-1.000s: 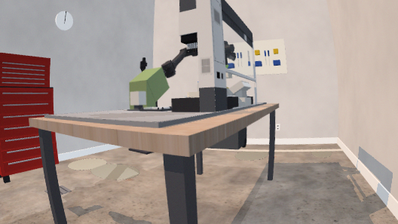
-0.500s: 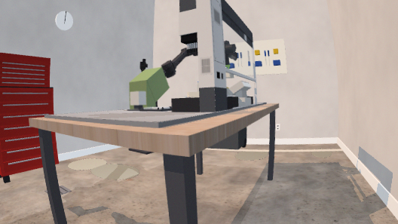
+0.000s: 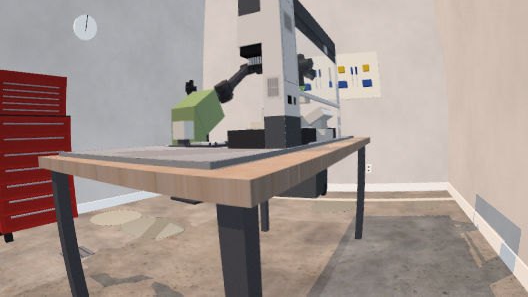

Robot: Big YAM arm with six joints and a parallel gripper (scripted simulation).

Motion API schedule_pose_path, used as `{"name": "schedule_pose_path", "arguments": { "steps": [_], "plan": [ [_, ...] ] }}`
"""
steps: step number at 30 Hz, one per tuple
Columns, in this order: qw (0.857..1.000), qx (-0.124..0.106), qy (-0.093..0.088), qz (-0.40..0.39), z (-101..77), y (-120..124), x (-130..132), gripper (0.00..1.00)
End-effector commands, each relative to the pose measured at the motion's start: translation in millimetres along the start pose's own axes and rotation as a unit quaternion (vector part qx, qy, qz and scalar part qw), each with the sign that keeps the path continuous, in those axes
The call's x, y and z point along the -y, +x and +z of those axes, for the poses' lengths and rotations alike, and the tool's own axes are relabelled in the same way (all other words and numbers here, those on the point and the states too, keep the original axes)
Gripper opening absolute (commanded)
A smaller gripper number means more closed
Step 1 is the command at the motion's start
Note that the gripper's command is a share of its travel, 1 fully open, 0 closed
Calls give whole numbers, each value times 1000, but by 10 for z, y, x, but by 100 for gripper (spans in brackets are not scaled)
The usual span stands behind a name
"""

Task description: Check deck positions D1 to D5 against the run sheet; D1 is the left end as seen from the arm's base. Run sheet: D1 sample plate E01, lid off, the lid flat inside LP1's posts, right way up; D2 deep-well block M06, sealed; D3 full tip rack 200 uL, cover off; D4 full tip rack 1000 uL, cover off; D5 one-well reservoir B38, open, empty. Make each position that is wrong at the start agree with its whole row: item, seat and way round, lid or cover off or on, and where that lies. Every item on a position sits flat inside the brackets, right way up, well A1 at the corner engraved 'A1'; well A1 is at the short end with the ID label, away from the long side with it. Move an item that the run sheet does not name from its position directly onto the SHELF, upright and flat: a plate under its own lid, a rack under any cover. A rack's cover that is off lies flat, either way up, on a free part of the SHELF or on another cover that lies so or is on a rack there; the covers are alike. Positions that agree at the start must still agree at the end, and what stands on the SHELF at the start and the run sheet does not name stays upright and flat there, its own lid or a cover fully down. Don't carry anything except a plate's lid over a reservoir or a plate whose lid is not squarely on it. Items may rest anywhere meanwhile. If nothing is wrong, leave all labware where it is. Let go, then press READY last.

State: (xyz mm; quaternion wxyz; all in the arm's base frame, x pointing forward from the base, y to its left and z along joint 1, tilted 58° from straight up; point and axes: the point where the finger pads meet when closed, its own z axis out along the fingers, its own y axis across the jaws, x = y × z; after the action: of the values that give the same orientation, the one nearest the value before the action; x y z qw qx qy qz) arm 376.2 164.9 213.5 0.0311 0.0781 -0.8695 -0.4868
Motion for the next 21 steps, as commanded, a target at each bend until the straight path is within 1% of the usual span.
{"name": "schedule_pose_path", "arguments": {
  "steps": [1, 21],
  "plan": [
    [1000, 19, 3, -20, -145, -98, -164, 0],
    [1000, 18, 2, -19, -139, -99, -194, 0]
  ]
}}
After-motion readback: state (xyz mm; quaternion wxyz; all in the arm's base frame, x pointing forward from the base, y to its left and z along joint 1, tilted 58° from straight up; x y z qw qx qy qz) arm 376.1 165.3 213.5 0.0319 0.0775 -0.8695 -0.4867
